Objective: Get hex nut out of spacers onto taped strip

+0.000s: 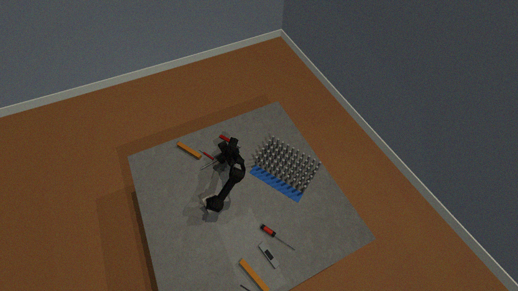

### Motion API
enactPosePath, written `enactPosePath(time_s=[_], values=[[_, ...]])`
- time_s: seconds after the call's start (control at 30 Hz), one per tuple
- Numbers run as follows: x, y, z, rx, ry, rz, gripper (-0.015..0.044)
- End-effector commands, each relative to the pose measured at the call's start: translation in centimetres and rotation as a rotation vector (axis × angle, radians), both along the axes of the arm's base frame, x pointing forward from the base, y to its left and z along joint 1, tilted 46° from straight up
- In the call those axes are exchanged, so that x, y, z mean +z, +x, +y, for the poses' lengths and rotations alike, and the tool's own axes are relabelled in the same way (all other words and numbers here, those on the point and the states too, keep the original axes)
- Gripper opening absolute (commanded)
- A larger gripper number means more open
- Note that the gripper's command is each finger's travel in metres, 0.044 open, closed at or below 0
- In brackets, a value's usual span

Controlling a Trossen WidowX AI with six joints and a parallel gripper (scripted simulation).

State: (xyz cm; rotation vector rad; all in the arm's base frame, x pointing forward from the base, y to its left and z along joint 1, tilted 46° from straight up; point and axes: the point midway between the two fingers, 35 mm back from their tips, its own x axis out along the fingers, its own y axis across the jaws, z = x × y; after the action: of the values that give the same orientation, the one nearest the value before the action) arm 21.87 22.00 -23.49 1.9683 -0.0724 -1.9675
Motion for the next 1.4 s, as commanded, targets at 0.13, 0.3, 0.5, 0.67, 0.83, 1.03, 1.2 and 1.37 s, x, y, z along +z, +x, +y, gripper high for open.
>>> enactPosePath(time_s=[0.13,0.3,0.5,0.67,0.83,1.03,1.2,1.37], values=[[-0.27,-0.19,-0.73,-0.002,0.012,-0.005,0.0],[-0.27,-0.19,-0.74,-0.006,0.03,-0.011,0.0],[-0.27,-0.19,-0.75,-0.011,0.052,-0.019,0.0],[-0.28,-0.19,-0.76,-0.015,0.069,-0.026,0.0],[-0.28,-0.19,-0.76,-0.019,0.087,-0.032,0.0],[-0.28,-0.2,-0.77,-0.025,0.108,-0.039,0.0],[-0.29,-0.2,-0.78,-0.029,0.125,-0.045,0.0],[-0.29,-0.2,-0.78,-0.033,0.142,-0.051,0.0]])
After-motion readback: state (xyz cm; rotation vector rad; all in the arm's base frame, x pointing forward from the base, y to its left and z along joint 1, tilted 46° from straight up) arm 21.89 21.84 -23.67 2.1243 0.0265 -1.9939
